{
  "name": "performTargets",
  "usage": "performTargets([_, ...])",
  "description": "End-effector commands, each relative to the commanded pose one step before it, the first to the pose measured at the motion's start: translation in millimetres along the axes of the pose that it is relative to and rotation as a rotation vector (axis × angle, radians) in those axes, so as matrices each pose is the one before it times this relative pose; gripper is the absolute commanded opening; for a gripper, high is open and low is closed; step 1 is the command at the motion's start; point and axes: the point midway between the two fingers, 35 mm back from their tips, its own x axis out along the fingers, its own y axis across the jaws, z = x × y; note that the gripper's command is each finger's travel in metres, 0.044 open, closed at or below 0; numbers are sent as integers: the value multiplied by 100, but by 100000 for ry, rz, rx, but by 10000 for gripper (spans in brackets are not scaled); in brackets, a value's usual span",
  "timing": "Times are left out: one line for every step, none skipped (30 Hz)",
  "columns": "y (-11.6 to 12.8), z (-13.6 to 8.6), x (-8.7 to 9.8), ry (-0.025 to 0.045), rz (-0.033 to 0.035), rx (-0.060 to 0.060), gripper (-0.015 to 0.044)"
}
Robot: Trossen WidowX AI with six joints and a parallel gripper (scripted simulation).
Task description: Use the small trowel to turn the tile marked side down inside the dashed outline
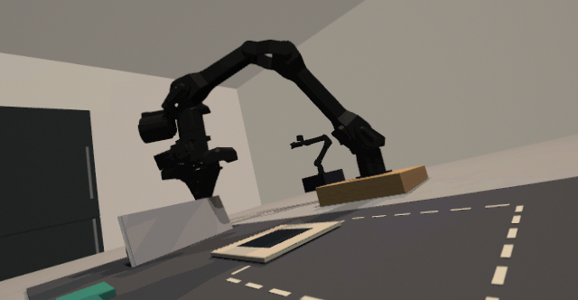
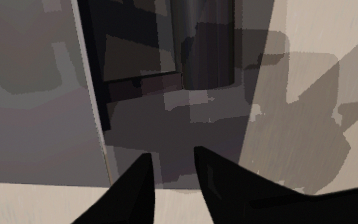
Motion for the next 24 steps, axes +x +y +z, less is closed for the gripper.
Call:
performTargets([425,-58,210,286,221,594,100])
performTargets([151,16,1,-2,11,0,100])
performTargets([212,19,2,-2,16,0,100])
performTargets([227,16,3,-2,17,0,100])
performTargets([213,11,3,-1,16,0,100])
performTargets([265,9,4,-1,20,0,100])
performTargets([241,5,4,-1,18,0,100])
performTargets([219,3,3,-1,17,0,100])
performTargets([192,2,3,-1,15,0,100])
performTargets([165,1,2,-1,13,0,100])
performTargets([150,1,2,0,11,0,100])
performTargets([153,1,2,-1,12,0,100])
performTargets([155,1,2,-1,12,0,100])
performTargets([147,1,2,0,11,0,100])
performTargets([138,1,2,0,10,0,100])
performTargets([134,1,2,0,10,0,100])
performTargets([134,1,2,0,10,0,100])
performTargets([135,1,2,0,10,0,100])
performTargets([135,1,2,0,10,0,100])
performTargets([135,1,2,0,10,0,100])
performTargets([136,1,2,0,10,0,100])
performTargets([141,1,2,0,11,0,100])
performTargets([146,1,2,-1,11,0,100])
performTargets([151,1,2,-1,12,0,100])
